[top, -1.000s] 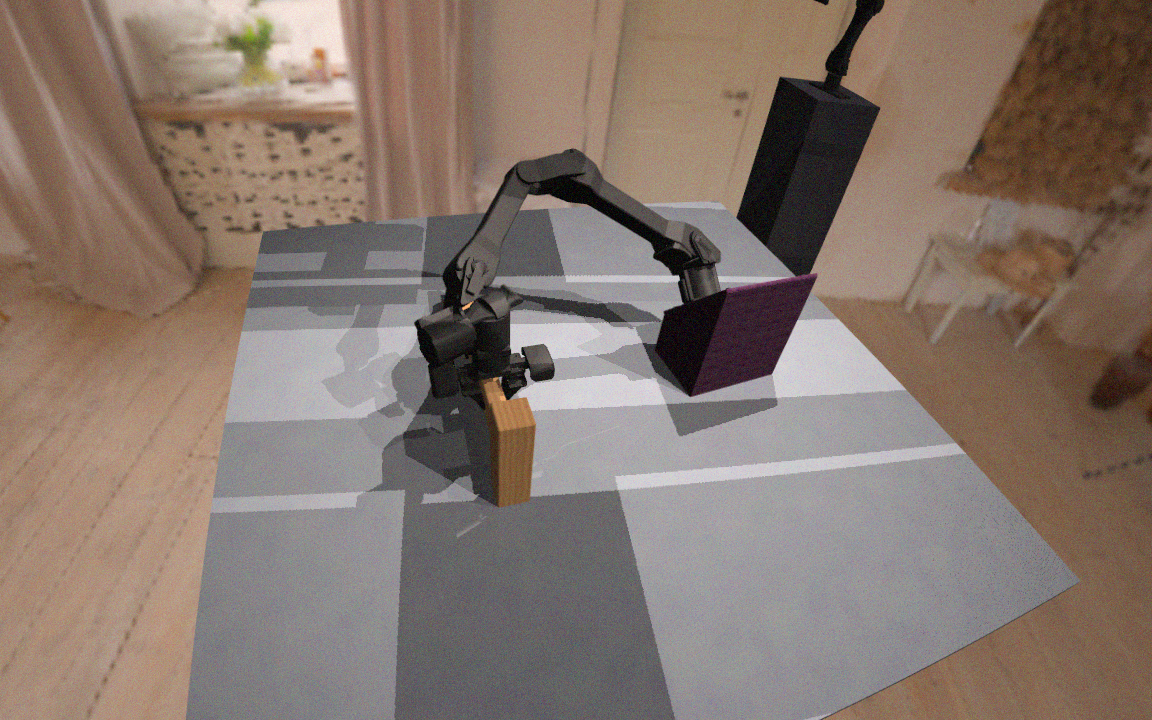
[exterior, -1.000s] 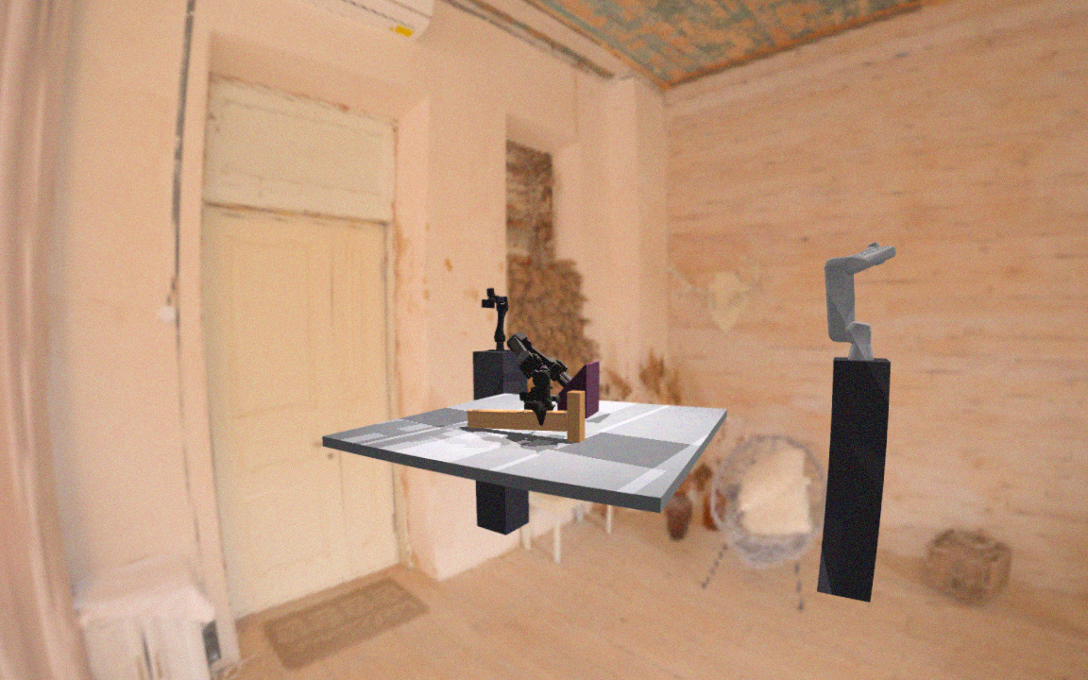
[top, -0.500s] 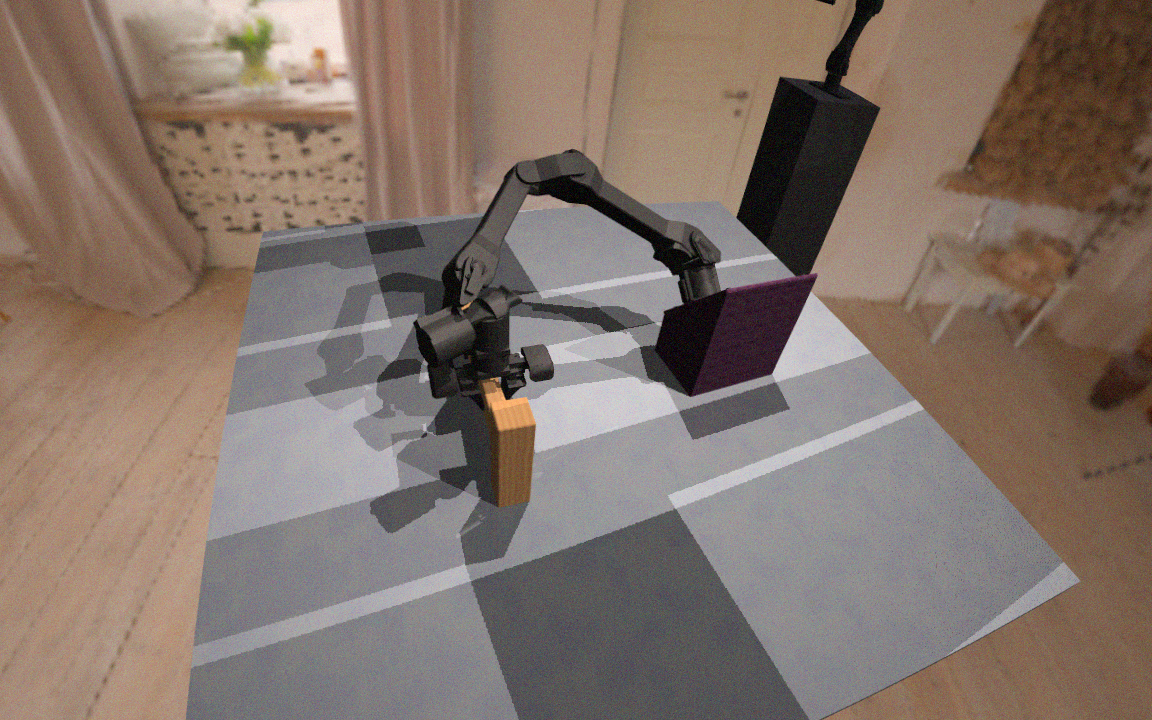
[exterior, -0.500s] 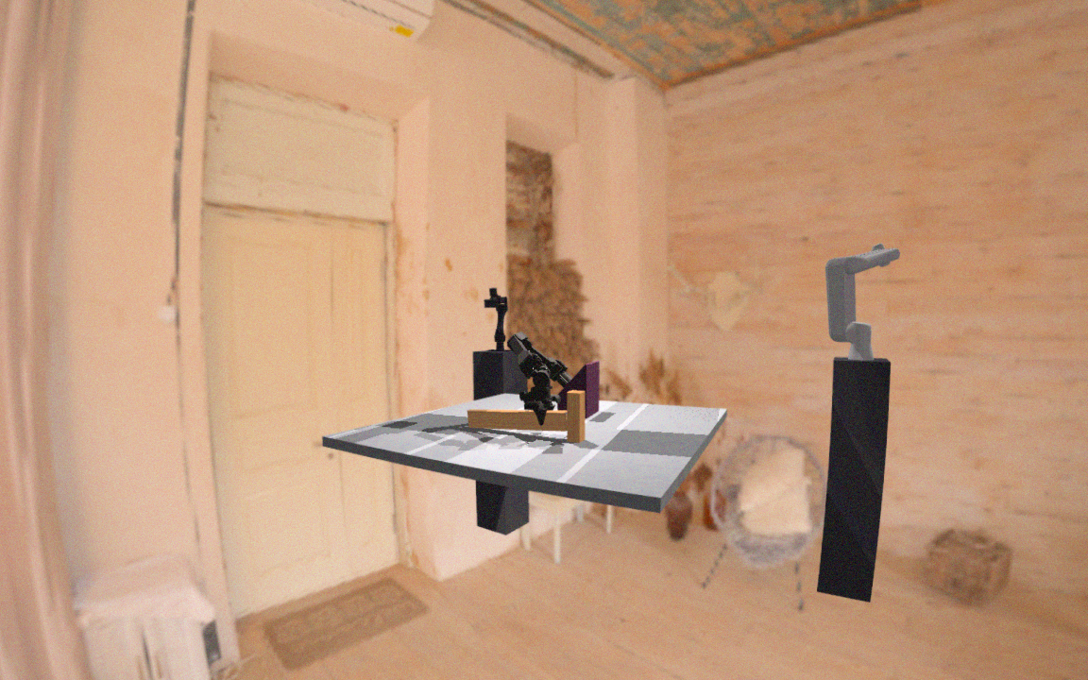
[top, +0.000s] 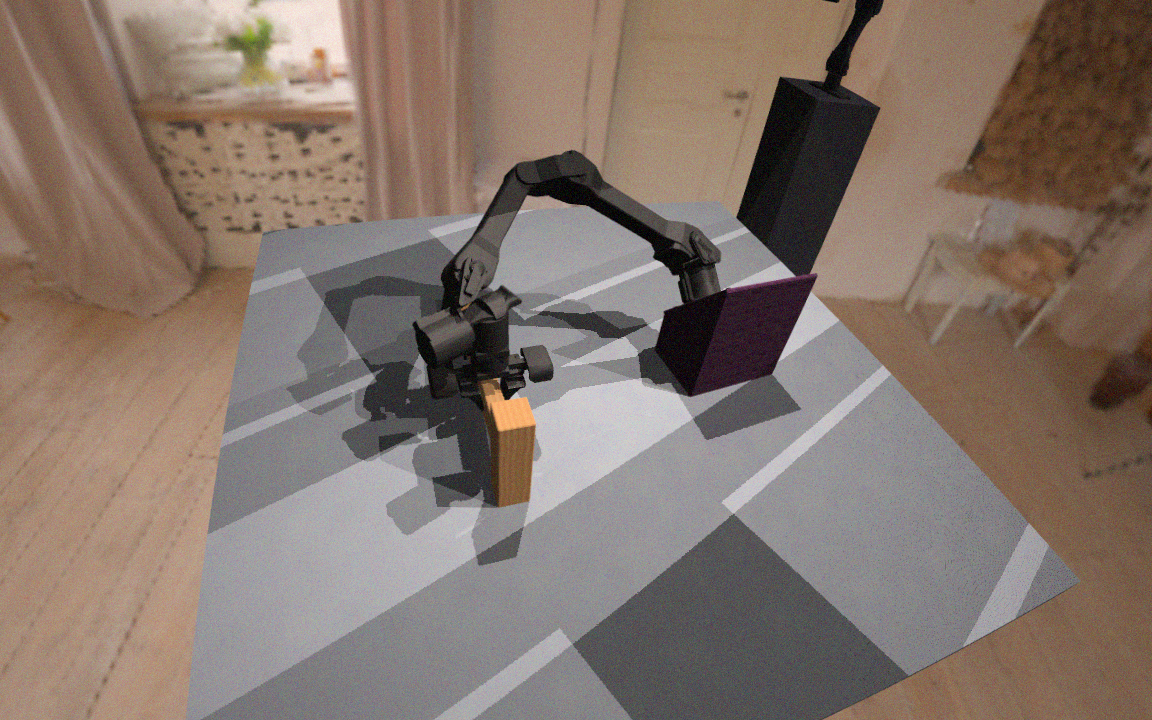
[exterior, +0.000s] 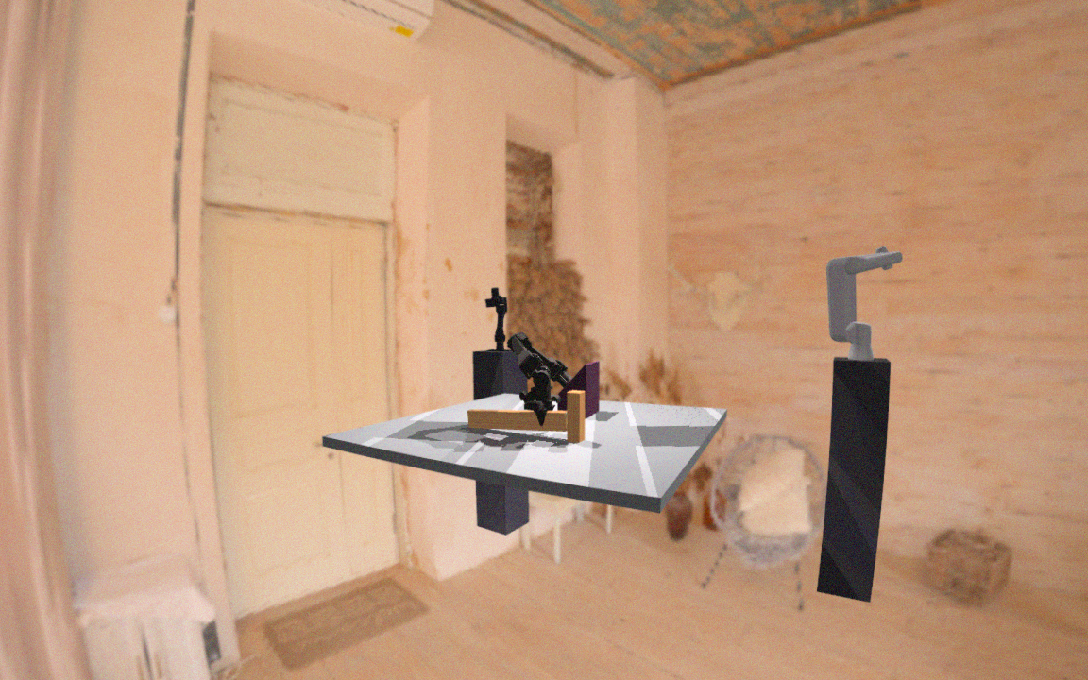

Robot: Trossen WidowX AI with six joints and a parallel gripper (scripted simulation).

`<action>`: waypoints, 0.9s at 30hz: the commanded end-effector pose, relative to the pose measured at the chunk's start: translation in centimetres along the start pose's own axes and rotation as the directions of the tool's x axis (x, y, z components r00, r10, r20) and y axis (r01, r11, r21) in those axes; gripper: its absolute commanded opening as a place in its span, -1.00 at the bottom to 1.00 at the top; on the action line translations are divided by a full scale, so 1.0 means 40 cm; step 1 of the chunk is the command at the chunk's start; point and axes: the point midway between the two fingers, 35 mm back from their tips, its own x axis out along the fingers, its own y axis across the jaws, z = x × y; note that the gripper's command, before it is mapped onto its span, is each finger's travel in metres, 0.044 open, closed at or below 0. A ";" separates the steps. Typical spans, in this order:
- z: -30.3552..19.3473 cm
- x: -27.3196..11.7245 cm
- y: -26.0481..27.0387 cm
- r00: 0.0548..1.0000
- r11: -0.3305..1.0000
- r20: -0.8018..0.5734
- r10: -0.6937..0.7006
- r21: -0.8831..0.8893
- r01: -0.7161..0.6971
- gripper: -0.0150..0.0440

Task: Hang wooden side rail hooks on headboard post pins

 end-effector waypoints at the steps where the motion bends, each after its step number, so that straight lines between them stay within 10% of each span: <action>1: -0.013 -0.024 0.009 1.000 1.000 -0.003 0.023 -0.006 -0.023 -0.49; 27: -0.020 -0.017 0.001 1.000 1.000 -0.003 0.023 -0.006 -0.023 -0.49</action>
